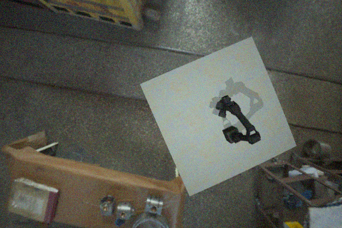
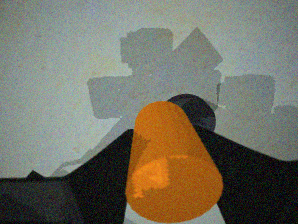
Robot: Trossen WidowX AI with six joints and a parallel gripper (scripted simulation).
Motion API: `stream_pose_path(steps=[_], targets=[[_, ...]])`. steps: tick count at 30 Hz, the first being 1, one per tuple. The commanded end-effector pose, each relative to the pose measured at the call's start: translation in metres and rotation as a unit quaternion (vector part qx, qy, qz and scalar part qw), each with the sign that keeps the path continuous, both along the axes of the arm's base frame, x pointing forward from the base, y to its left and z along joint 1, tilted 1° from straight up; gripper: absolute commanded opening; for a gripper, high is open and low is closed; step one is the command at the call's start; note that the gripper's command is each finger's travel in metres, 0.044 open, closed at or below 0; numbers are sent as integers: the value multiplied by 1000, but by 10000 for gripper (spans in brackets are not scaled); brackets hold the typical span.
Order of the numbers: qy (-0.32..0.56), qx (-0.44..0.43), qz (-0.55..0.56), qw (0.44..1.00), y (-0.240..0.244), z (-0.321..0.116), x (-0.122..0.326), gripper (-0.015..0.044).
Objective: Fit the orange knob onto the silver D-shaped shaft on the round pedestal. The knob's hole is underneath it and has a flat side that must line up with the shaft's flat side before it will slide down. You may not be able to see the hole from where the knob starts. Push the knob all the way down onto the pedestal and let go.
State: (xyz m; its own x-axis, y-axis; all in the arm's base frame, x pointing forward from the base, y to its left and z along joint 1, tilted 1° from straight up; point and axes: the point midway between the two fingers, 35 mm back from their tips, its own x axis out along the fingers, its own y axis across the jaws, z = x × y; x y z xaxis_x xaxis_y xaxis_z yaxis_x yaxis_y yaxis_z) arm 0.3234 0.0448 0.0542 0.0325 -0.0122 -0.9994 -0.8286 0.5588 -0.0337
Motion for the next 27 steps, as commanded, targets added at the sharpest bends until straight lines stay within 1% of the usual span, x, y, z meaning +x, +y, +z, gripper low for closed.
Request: stream_pose_path(steps=[1,18,23,27], targets=[[1,2,3,1000,-11,-5,2,0],[1,0,4,1000,-64,-20,8,0],[1,0,3,1000,-67,-22,8,0],[1,0,2,1000,-67,-32,8,0]])
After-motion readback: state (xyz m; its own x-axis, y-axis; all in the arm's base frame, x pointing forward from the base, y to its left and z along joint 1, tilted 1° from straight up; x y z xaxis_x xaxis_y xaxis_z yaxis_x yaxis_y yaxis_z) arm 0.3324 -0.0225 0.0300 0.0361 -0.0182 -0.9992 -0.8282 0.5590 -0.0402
